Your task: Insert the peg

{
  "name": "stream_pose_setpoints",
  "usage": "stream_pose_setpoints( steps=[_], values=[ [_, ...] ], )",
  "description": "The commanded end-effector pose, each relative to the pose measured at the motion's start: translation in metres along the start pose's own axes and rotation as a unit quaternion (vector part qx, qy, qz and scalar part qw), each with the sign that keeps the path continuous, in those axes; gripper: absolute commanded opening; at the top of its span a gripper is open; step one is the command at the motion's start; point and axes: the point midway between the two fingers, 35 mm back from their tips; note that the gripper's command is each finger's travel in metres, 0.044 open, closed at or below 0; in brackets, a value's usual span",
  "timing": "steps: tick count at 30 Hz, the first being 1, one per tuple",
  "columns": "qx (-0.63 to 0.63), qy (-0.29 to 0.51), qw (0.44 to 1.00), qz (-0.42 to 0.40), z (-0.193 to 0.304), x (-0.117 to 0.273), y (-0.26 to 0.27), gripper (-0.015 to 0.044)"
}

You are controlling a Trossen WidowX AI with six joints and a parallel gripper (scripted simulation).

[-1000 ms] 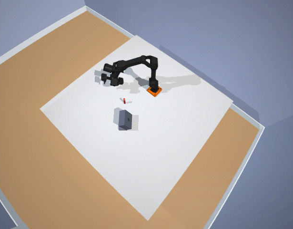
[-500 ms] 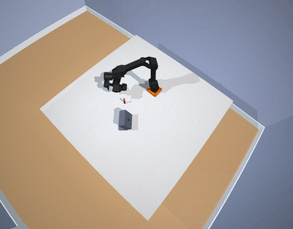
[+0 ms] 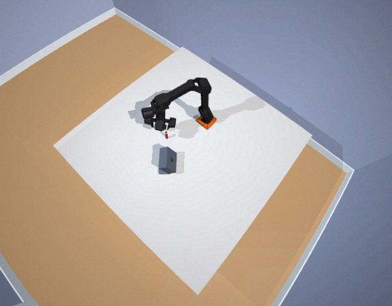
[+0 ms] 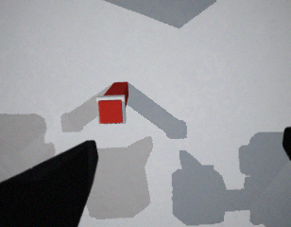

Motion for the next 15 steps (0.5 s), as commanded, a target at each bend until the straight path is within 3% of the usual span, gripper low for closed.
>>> stream_pose_setpoints(
  steps=[1, 15],
  values=[
    [-0.016, 0.012, 1.0, -0.021, -0.01, 0.002, 0.012, 0.044],
    [-0.034, 0.032, 0.998, -0.051, -0.021, -0.001, 0.031, 0.044]
  ],
)
Point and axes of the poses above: the point midway between the two fingers, 35 mm back from their tips, its own x axis back along the fingers, its own y axis across the jaws, z = x × y, and after that the axes turned 7 degrees about x, right-handed
